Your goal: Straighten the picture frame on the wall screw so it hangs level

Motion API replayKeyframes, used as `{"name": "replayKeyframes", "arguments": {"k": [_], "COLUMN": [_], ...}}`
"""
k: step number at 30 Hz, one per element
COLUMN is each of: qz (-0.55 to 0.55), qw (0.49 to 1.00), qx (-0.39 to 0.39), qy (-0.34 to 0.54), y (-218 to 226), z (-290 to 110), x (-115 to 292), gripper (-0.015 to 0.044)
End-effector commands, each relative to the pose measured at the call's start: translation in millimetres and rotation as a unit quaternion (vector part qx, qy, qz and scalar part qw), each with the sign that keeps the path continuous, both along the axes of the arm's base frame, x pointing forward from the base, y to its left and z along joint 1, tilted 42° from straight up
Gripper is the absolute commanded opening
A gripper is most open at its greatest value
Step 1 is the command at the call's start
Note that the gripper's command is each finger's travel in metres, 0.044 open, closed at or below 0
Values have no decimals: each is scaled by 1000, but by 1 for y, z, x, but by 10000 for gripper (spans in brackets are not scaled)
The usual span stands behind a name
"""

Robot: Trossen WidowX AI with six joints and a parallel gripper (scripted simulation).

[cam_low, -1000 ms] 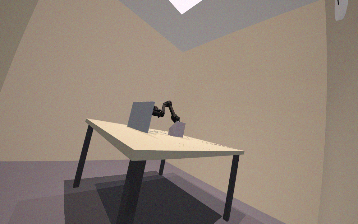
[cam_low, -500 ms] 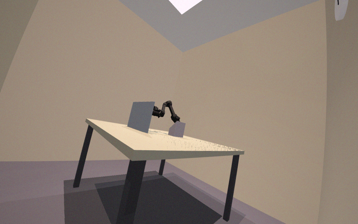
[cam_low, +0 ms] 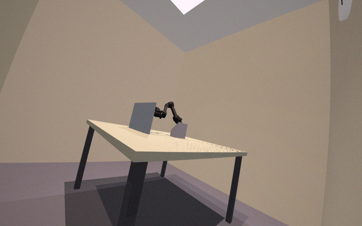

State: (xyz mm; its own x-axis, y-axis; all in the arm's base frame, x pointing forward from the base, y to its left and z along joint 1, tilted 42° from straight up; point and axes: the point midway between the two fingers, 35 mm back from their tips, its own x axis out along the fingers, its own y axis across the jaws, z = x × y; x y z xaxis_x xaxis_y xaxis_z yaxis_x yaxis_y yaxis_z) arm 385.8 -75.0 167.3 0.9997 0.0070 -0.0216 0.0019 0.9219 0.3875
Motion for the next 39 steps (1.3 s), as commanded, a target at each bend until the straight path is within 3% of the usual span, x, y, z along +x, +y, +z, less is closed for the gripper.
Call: {"name": "replayKeyframes", "arguments": {"k": [1,39], "qz": [0,0], "qw": [1000,1000], "qx": [-1,-1], "qy": [-7,-7], "y": [0,-5], "z": [5,1], "x": [1,1], "gripper": [0,0]}}
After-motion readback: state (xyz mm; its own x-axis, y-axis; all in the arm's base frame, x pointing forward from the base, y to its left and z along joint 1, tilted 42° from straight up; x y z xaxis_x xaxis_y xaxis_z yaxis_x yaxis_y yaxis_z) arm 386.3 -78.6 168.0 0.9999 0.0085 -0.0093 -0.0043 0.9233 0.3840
